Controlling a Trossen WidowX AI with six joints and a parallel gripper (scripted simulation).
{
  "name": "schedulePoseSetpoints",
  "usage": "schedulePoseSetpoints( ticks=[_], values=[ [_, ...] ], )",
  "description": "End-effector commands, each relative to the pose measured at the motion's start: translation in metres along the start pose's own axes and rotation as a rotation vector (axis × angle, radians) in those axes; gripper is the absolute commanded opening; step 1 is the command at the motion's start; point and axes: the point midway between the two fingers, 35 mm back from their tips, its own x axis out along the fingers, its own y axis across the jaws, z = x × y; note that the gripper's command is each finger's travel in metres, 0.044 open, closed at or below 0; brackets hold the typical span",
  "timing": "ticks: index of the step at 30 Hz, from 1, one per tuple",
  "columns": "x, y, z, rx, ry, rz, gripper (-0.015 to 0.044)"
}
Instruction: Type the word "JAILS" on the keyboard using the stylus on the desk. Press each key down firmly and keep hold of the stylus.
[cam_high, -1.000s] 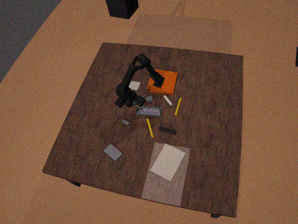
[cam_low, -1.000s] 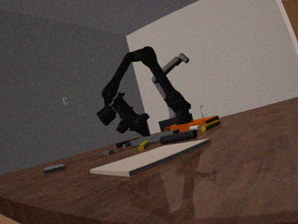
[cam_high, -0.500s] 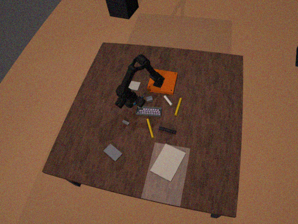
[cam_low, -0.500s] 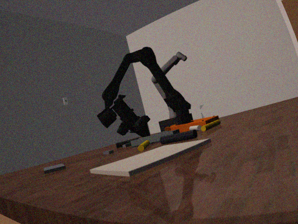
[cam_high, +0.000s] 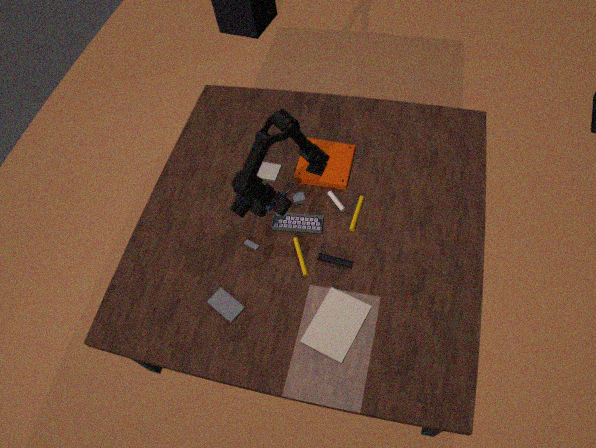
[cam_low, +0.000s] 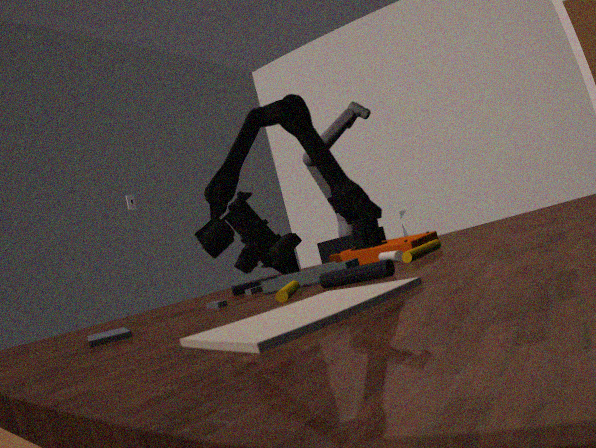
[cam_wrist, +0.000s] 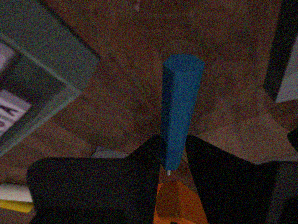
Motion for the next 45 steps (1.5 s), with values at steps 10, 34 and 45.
schedulePoseSetpoints(
  ticks=[10, 34, 45],
  values=[
    [-0.001, 0.0, 0.0, 0.0, -0.001, 0.0, 0.0],
    [-0.039, 0.015, -0.028, -0.121, -0.105, 0.126, 0.0],
    [-0.045, 0.044, -0.033, -0.401, -0.385, 0.314, 0.0]
  ],
)
